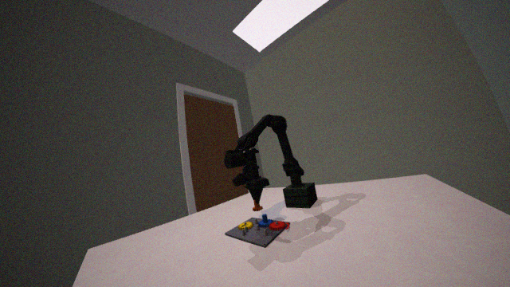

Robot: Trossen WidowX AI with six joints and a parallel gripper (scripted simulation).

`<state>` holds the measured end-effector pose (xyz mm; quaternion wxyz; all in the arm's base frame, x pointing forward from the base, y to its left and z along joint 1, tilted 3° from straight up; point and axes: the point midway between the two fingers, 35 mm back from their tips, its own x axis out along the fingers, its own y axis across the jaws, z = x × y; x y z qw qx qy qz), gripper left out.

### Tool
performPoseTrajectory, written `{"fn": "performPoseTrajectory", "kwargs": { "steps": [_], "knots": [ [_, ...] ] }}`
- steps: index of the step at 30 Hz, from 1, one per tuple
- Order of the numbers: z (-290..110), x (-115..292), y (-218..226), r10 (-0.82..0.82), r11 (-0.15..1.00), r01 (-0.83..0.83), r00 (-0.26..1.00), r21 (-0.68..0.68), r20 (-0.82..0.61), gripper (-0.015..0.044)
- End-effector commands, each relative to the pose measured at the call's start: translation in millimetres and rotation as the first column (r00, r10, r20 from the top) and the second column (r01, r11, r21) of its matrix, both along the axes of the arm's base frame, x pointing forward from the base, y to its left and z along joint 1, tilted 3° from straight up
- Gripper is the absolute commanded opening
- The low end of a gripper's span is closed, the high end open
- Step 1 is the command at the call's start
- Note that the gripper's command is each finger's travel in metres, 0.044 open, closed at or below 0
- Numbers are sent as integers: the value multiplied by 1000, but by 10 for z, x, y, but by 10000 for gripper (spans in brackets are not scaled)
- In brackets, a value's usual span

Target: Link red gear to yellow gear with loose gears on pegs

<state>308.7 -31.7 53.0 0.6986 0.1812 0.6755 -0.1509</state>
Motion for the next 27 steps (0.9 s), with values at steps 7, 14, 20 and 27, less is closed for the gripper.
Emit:
{"fn": "performPoseTrajectory", "kwargs": {
  "steps": [7,14,20,27],
  "knots": [
    [-126,-87,-202,7,1000,-7,1000,3,-5,0],
    [-205,-151,-348,9,1000,-9,1000,3,-5,0],
    [-270,-212,-465,10,1000,-10,1000,3,-5,0],
    [-264,-221,-477,-3,1000,3,1000,3,-6,0]
  ]
}}
